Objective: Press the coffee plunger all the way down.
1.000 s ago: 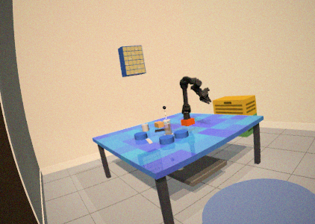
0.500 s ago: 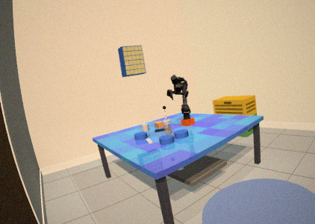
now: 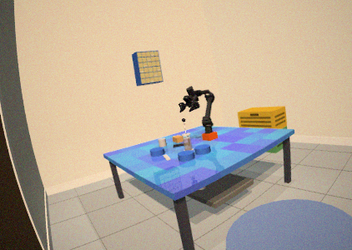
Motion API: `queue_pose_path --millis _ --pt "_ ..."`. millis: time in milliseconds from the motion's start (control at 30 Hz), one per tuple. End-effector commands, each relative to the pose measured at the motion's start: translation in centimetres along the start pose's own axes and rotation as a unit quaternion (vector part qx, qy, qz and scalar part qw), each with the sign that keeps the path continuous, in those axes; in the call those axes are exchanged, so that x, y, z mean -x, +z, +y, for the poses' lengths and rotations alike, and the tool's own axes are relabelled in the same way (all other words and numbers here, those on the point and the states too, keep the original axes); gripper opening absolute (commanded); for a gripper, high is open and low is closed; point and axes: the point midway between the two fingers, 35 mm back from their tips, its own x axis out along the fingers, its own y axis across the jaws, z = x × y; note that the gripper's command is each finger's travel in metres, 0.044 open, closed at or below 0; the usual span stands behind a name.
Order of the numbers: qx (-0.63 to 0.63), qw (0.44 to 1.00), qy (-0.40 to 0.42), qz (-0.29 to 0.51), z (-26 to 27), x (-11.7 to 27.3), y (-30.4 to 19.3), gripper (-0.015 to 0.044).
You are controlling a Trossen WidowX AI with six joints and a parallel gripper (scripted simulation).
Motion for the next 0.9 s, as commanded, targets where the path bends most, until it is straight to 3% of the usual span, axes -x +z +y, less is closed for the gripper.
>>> queue_pose_path --millis 0,867 --pt "-0.004 1.000 0.000 0.006 -0.2 -1.5 -3.1 0.0440" --pt "-0.004 1.000 0.001 0.005 -0.2 -5.0 -3.5 0.0440"
